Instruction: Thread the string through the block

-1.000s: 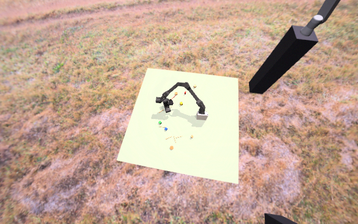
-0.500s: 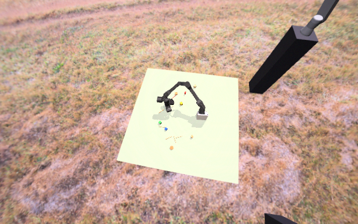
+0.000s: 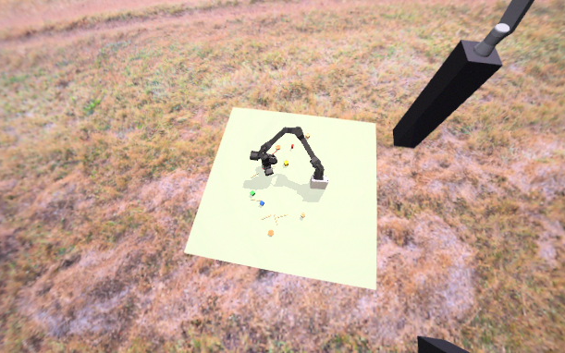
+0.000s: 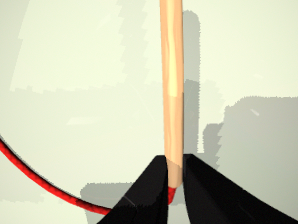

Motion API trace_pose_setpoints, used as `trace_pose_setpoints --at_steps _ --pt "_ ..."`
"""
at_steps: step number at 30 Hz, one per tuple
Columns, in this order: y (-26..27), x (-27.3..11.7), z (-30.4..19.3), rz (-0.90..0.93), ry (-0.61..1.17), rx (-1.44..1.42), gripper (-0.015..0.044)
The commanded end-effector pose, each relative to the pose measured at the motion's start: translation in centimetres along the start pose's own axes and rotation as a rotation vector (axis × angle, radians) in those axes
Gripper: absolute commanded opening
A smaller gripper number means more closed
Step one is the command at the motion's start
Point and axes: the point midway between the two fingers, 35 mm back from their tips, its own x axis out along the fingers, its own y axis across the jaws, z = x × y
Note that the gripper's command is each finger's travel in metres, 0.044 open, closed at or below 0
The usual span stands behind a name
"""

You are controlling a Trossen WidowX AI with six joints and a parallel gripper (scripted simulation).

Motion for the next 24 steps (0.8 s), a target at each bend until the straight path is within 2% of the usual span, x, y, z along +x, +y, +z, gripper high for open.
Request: trace_pose_setpoints --at_steps 1,24 --pt "0.0 0.0 0.7 -0.001 -0.001 -0.005 0.0000" --pt "-0.1 0.0 3.7 -0.001 -0.002 -0.006 0.0000"
